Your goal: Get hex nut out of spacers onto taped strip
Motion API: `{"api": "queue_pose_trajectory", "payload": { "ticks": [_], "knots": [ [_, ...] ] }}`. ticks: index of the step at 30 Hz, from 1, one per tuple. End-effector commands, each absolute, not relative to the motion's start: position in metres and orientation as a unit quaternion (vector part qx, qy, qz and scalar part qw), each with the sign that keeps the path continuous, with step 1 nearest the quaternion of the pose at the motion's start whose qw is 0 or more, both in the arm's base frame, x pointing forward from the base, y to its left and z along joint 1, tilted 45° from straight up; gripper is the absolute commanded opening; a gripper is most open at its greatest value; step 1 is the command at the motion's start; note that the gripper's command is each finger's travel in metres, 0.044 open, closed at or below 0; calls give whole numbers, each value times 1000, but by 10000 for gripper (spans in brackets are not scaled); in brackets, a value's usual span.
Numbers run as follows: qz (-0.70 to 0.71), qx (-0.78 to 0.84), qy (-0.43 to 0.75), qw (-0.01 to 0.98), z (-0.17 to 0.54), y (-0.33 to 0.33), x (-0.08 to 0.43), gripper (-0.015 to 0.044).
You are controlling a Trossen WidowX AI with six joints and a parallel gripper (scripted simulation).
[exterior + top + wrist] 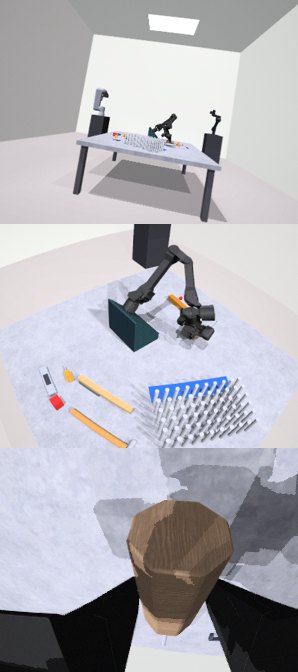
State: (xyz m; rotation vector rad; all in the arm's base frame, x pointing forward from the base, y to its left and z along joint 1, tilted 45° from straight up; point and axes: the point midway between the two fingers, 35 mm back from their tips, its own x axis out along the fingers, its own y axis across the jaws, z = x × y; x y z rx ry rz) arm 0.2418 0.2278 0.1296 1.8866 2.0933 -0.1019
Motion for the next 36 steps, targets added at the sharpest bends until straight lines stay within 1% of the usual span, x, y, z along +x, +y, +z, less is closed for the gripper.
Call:
{"api": "queue_pose_trajectory", "payload": {
  "ticks": [1,36],
  "knots": [
    [-37,661,733,159,128,229,241,0],
    [-33,665,730,156,122,240,238,0]
  ]
}}
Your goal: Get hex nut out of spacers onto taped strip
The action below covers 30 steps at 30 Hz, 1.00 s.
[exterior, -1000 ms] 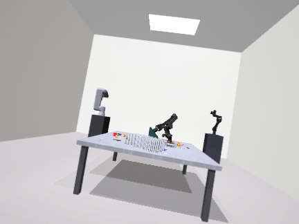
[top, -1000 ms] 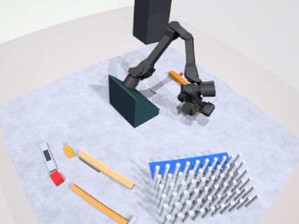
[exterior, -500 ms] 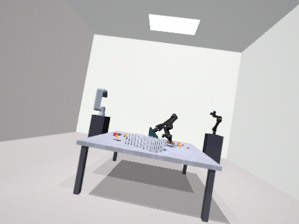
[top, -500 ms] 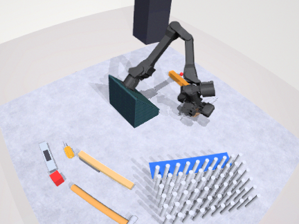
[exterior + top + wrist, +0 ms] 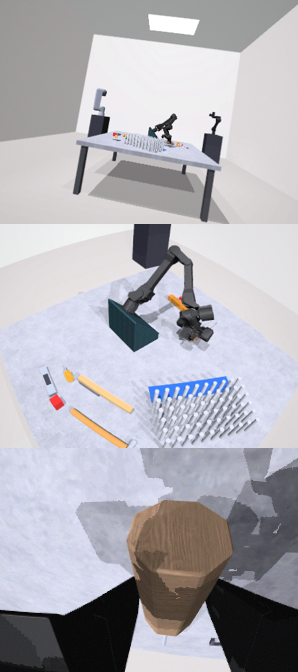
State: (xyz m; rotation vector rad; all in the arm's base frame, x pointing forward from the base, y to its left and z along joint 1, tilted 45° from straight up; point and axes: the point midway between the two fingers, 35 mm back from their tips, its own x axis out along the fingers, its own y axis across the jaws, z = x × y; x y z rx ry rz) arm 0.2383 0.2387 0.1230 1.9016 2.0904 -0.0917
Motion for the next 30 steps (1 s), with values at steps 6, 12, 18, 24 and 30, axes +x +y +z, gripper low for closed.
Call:
{"api": "queue_pose_trajectory", "payload": {
  "ticks": [6,12,18,24,30],
  "knots": [
    [-32,665,730,155,121,242,237,0],
    [-31,666,729,154,120,243,236,0],
    [-30,667,729,152,120,245,235,0],
    [-29,668,728,151,119,247,234,0],
    [-28,669,728,150,119,248,233,0]
  ]
}}
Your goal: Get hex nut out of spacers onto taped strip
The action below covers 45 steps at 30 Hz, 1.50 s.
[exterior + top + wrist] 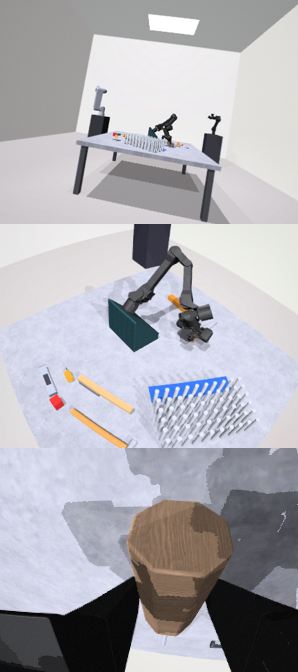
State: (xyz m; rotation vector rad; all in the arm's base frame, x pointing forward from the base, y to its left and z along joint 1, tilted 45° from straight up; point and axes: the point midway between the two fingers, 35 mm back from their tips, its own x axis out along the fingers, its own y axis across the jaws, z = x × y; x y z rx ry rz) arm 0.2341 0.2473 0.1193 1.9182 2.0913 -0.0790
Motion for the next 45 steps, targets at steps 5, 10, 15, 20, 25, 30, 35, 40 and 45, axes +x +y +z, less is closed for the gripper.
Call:
{"api": "queue_pose_trajectory", "payload": {
  "ticks": [5,10,15,20,25,30,35,40,45],
  "knots": [
    [-27,669,728,149,118,250,232,0],
    [-26,670,727,147,118,251,232,0],
    [-25,671,727,146,117,252,231,0],
    [-24,671,727,144,117,254,230,0],
    [-23,672,726,143,117,255,229,0],
    [-22,673,726,141,117,256,228,0],
    [-21,673,726,140,116,258,227,0],
    [-20,674,726,138,116,259,225,0],
    [-19,674,725,136,116,260,224,0]
  ]
}}
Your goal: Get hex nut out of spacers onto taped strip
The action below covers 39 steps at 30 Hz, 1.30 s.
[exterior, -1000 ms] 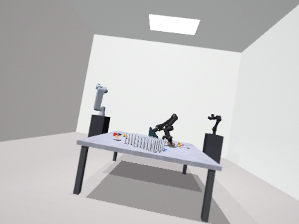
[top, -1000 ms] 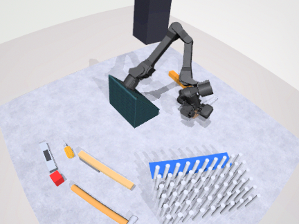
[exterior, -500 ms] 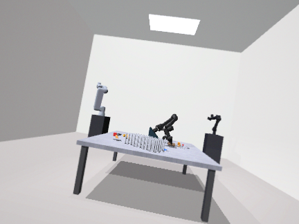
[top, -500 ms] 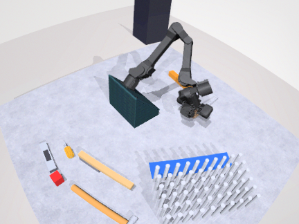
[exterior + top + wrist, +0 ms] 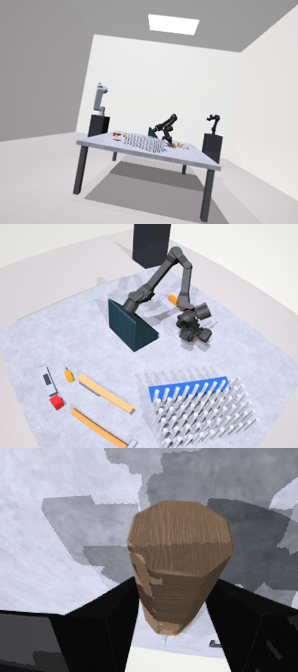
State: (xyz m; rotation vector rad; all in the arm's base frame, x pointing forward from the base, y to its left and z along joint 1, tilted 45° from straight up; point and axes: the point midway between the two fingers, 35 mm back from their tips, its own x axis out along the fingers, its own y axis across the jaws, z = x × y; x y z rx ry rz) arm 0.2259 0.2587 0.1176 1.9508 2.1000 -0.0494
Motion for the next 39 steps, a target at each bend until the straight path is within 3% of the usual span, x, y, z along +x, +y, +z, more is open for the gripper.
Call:
{"api": "queue_pose_trajectory", "payload": {
  "ticks": [1,27,39],
  "knots": [
    [-18,675,725,136,116,260,224,0],
    [-12,678,725,125,117,266,217,0],
    [-11,677,725,127,118,265,219,315]
  ]
}}
